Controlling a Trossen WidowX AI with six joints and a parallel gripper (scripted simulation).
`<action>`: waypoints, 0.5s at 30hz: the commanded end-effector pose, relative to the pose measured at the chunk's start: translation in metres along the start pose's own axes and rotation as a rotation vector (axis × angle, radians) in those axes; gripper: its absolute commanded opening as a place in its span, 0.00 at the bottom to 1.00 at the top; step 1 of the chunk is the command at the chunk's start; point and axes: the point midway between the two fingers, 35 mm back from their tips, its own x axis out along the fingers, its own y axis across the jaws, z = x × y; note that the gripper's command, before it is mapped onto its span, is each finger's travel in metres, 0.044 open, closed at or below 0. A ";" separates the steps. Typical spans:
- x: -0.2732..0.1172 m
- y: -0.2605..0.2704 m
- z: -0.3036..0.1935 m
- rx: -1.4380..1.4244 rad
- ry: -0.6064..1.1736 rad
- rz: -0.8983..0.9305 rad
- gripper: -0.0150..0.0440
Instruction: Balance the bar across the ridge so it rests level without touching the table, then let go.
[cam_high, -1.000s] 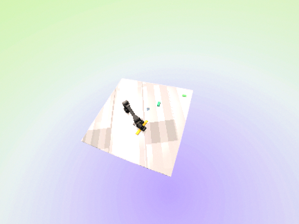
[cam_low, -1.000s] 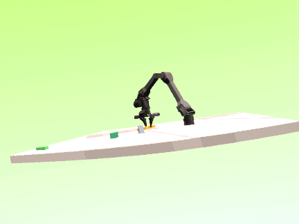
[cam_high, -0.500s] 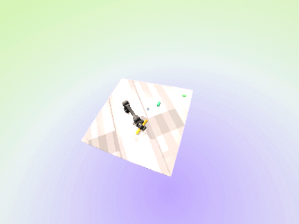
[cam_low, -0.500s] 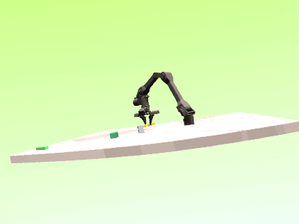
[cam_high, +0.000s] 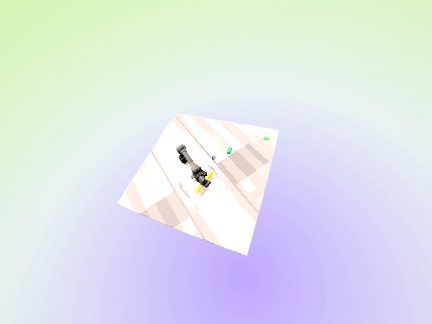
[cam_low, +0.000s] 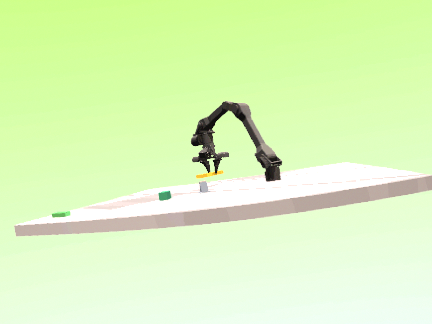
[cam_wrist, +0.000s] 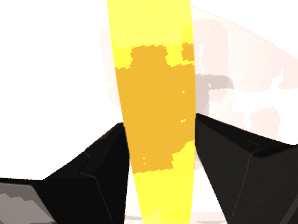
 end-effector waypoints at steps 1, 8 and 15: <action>-0.014 -0.001 -0.001 -0.003 0.009 -0.012 0.25; -0.032 0.001 0.000 -0.004 0.010 -0.012 0.25; -0.044 0.003 0.001 -0.006 0.010 -0.011 0.25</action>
